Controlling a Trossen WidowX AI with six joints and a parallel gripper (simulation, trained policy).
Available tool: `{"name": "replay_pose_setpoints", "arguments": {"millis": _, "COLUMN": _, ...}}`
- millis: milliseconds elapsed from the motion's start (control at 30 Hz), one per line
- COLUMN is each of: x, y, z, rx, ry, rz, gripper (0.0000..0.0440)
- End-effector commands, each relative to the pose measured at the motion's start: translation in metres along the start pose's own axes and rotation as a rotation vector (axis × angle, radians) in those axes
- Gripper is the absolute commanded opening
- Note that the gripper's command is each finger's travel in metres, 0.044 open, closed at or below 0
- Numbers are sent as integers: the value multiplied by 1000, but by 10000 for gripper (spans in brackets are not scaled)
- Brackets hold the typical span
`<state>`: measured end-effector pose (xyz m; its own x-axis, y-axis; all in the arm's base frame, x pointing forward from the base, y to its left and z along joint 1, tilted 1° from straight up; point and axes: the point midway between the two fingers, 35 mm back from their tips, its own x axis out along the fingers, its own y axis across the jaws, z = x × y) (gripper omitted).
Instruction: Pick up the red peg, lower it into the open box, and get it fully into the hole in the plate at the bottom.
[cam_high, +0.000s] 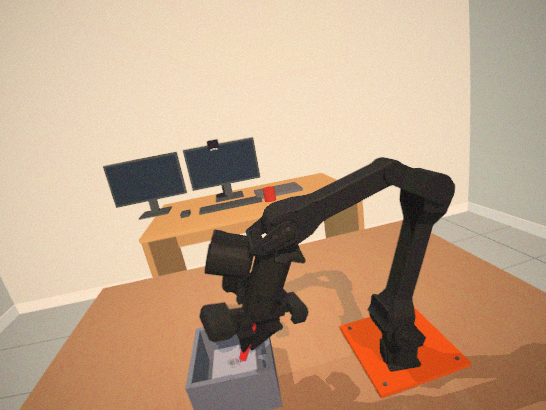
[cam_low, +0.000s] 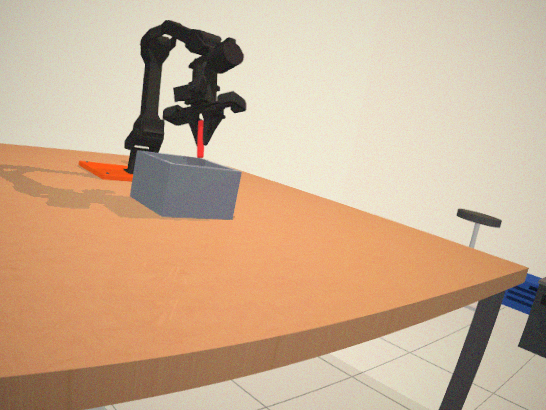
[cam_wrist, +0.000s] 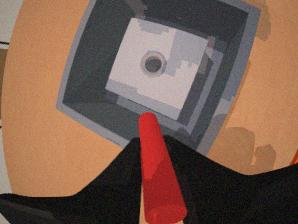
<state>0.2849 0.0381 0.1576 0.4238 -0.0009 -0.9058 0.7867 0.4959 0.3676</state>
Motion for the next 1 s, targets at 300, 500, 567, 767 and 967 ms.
{"name": "replay_pose_setpoints", "arguments": {"millis": 300, "x": 20, "y": 3, "z": 30, "rx": 39, "ry": -15, "rz": -25, "gripper": 9}}
{"name": "replay_pose_setpoints", "arguments": {"millis": 500, "x": 32, "y": 2, "z": 36, "rx": 48, "ry": 1, "rz": -47, "gripper": 18}}
{"name": "replay_pose_setpoints", "arguments": {"millis": 567, "x": 36, "y": 1, "z": 38, "rx": 48, "ry": 7, "rz": -57, "gripper": 19}}
{"name": "replay_pose_setpoints", "arguments": {"millis": 767, "x": 53, "y": -2, "z": 40, "rx": 39, "ry": 24, "rz": -95, "gripper": 19}}
{"name": "replay_pose_setpoints", "arguments": {"millis": 967, "x": 66, "y": -5, "z": 45, "rx": 12, "ry": 32, "rz": -133, "gripper": 131}}
